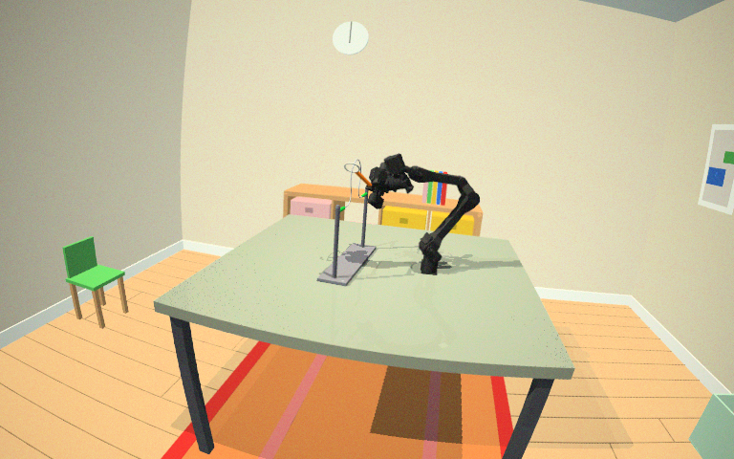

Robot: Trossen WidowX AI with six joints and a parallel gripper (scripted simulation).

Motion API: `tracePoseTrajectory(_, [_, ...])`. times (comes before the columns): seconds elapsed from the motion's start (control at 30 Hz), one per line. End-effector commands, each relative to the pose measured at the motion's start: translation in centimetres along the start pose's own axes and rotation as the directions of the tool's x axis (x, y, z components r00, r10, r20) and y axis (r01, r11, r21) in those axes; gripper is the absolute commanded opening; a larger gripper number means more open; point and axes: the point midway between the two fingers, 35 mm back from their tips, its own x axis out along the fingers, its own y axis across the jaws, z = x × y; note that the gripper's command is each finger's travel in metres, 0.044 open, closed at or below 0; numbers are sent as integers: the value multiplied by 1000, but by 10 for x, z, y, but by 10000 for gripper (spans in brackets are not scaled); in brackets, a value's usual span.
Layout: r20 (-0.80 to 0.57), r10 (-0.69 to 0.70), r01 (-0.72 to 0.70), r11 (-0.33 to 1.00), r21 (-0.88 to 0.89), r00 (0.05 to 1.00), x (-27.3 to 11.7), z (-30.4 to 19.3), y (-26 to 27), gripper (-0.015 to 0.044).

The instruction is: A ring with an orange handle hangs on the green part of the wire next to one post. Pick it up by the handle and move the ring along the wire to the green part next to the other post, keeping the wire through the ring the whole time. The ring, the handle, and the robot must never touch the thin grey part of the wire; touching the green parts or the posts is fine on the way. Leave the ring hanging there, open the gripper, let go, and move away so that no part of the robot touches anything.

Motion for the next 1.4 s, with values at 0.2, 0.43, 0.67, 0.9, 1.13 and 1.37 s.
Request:
tracePoseTrajectory(0.2, [25, -85, 88, 989, -115, 996, -1, 0, -10, -150])
tracePoseTrajectory(0.43, [45, -136, 143, 970, -197, 990, -1, 1, -15, -150])
tracePoseTrajectory(0.67, [69, -185, 197, 941, -276, 980, -1, 2, -20, -150])
tracePoseTrajectory(0.9, [96, -231, 250, 902, -351, 968, -2, 4, -25, -150])
tracePoseTrajectory(1.13, [126, -274, 301, 855, -423, 954, -3, 6, -30, -150])
tracePoseTrajectory(1.37, [160, -313, 350, 798, -490, 936, -4, 8, -34, -150])
